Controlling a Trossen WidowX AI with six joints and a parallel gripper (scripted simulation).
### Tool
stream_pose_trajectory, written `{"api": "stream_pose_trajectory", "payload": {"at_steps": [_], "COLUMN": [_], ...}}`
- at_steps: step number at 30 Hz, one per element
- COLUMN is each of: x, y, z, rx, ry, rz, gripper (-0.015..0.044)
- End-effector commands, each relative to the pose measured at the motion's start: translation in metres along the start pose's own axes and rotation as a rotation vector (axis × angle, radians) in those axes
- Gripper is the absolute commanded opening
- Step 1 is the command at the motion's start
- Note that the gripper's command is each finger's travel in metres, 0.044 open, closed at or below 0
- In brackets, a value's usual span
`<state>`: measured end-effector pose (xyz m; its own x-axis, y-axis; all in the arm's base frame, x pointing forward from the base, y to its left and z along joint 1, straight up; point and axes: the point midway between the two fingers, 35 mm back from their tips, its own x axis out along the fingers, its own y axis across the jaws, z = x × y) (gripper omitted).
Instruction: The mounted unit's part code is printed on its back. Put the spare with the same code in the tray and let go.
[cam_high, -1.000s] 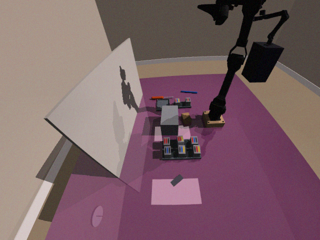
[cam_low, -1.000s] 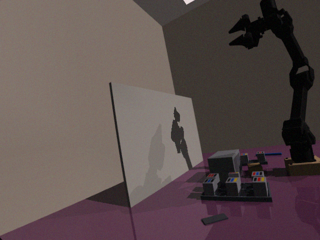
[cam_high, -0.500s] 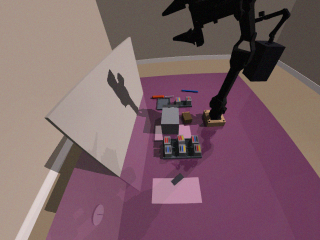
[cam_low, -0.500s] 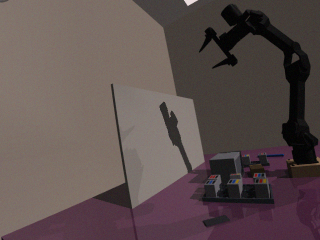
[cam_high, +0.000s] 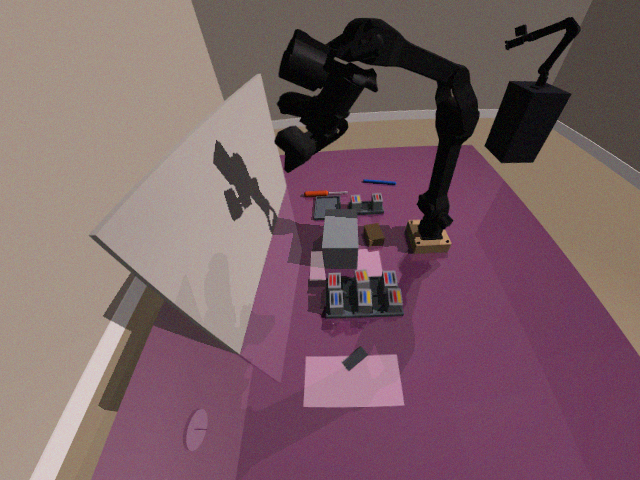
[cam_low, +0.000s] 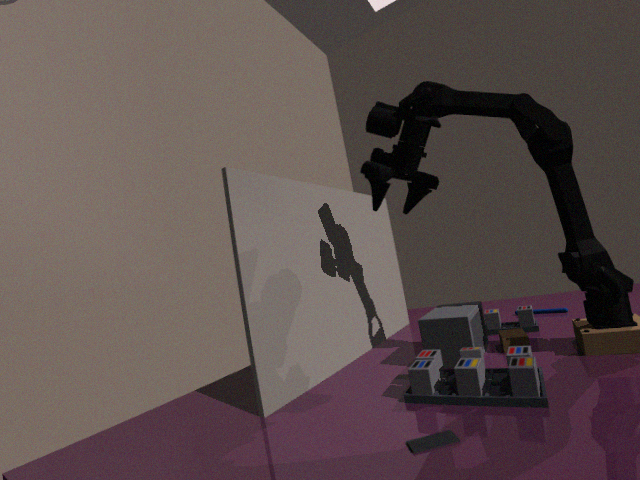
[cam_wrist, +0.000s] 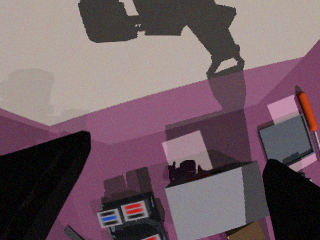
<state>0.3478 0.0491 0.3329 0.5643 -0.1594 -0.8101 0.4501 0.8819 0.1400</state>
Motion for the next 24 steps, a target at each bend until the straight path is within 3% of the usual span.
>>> {"api": "stream_pose_trajectory", "payload": {"at_steps": [1, 8, 24], "x": [0.062, 0.122, 0.123], "y": [-0.016, -0.046, -0.046], "z": [-0.015, -0.041, -0.042], "rx": [-0.196, -0.422, -0.427], "ry": [0.239, 0.579, 0.587], "rz": [-0.057, 0.001, 0.005], "gripper": [0.044, 0.044, 0.044]}}
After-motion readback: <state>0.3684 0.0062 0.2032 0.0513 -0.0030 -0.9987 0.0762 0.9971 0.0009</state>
